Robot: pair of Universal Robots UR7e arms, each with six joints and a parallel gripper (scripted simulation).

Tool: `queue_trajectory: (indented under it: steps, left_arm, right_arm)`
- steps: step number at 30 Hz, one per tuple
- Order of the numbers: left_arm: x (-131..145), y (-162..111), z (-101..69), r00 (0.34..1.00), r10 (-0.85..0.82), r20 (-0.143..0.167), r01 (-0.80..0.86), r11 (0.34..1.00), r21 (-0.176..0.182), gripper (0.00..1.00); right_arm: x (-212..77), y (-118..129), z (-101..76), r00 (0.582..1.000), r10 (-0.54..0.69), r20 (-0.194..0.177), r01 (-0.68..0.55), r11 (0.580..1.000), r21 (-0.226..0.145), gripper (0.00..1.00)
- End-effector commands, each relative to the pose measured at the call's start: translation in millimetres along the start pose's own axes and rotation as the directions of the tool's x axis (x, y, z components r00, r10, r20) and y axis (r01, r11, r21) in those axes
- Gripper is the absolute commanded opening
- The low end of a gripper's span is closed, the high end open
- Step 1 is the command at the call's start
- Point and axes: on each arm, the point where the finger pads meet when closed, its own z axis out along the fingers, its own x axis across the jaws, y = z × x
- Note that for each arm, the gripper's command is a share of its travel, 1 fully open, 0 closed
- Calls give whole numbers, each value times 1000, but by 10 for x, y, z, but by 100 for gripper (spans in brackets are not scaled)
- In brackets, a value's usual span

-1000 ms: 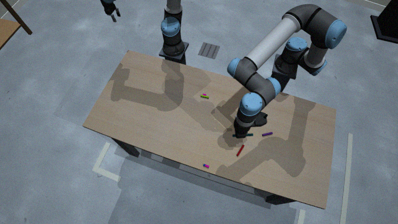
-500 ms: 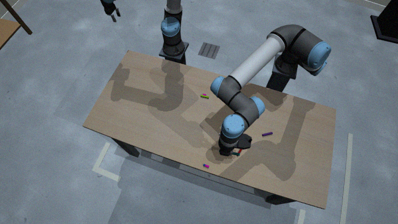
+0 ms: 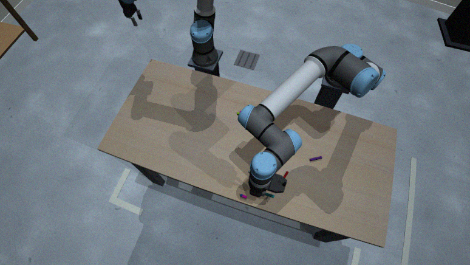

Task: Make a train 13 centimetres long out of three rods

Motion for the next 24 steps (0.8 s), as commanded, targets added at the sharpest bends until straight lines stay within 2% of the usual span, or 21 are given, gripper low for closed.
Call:
queue_trajectory:
  steps: [1, 24]
  left_arm:
    - [83, 27, 24, 1000, 22, 1, -22, 1000, 0, 24]
    - [179, 56, 89, 999, 54, 1, -54, 999, 0, 24]
  right_arm:
    - [1, 3, -4, 1000, 0, 0, 0, 1000, -1, 100]
    - [1, 3, -4, 1000, 0, 0, 0, 1000, -1, 100]
